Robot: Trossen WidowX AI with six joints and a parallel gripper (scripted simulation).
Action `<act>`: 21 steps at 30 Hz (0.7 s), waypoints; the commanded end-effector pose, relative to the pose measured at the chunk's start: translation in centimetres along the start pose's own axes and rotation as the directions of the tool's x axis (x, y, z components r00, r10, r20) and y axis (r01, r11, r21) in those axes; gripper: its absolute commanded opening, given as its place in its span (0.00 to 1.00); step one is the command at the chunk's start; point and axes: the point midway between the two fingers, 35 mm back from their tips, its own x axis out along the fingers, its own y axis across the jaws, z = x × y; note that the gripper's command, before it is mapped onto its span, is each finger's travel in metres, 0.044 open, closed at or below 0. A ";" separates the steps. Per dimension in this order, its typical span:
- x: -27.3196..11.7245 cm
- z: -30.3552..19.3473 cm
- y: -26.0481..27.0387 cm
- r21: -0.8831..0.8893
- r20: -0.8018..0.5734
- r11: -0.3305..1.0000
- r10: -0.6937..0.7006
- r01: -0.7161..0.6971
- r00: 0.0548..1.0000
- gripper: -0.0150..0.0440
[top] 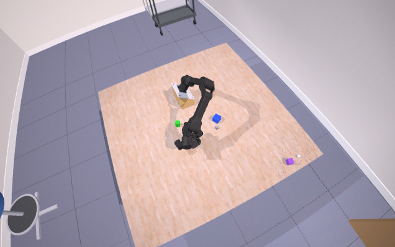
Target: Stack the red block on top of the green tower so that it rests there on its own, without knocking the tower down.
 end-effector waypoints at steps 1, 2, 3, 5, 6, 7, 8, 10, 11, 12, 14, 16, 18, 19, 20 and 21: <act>0.3 -0.1 0.0 0.008 0.002 1.000 0.006 -0.006 1.000 1.00; 0.3 -0.1 0.0 0.008 0.002 1.000 0.006 -0.006 1.000 1.00; 0.3 -0.1 0.0 0.008 0.002 1.000 0.006 -0.006 1.000 1.00; 0.3 -0.1 0.0 0.008 0.002 1.000 0.006 -0.006 1.000 1.00; 0.3 -0.1 0.0 0.008 0.002 1.000 0.006 -0.006 1.000 1.00; 0.3 -0.1 0.0 0.008 0.002 1.000 0.006 -0.006 1.000 1.00; 0.3 -0.1 0.0 0.008 0.002 1.000 0.006 -0.006 1.000 1.00; 0.3 -0.1 0.0 0.008 0.002 1.000 0.006 -0.006 1.000 1.00; 0.3 -0.1 0.0 0.008 0.002 1.000 0.006 -0.006 1.000 1.00; 0.2 -0.1 0.0 0.008 0.002 1.000 0.006 -0.006 1.000 1.00; 0.2 -0.1 0.0 0.008 0.002 1.000 0.006 -0.006 1.000 0.91; 0.2 -0.1 0.0 0.008 0.002 1.000 0.006 -0.006 1.000 0.82; 0.2 -0.1 0.0 0.008 0.002 1.000 0.006 -0.006 1.000 0.73; 0.2 -0.1 0.0 0.008 0.002 1.000 0.006 -0.006 1.000 0.69; 0.2 -0.1 0.0 0.008 0.002 1.000 0.006 -0.006 1.000 0.64; 0.2 -0.1 0.0 0.008 0.002 1.000 0.006 -0.006 1.000 0.60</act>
